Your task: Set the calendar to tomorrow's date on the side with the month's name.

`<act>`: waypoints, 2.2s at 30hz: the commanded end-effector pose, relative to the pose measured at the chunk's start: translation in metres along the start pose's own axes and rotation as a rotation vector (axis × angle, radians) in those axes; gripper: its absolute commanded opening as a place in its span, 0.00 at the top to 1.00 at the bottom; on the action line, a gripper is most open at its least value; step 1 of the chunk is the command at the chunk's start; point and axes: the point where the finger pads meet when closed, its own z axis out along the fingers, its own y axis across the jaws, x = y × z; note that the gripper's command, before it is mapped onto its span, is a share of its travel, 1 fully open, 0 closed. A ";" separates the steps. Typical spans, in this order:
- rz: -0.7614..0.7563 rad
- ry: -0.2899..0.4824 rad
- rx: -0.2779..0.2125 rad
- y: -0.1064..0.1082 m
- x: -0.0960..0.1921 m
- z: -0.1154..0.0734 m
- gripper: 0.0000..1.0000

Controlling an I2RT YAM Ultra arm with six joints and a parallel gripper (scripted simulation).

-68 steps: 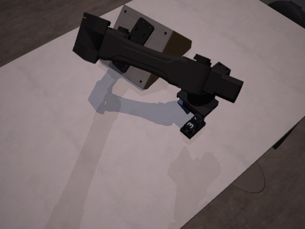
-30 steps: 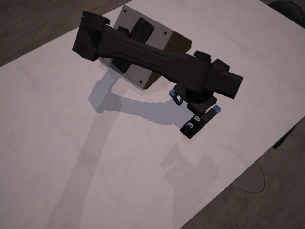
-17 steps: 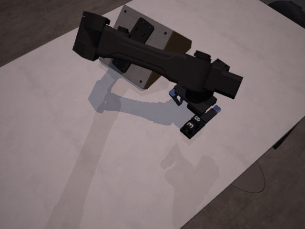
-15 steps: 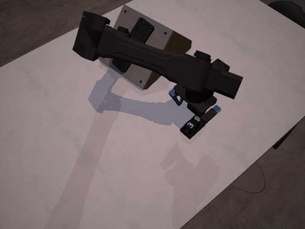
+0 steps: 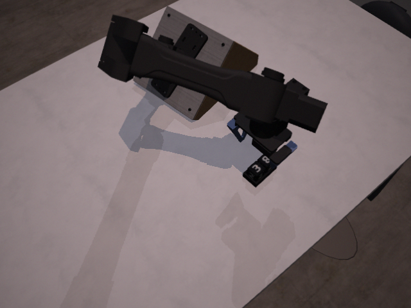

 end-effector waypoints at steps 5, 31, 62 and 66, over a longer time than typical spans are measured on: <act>-0.001 -0.011 0.023 -0.003 -0.003 -0.021 0.00; -0.001 -0.012 0.022 -0.002 -0.003 -0.088 0.00; -0.001 -0.012 0.022 -0.002 -0.003 -0.088 0.00; -0.001 -0.012 0.022 -0.002 -0.003 -0.088 0.00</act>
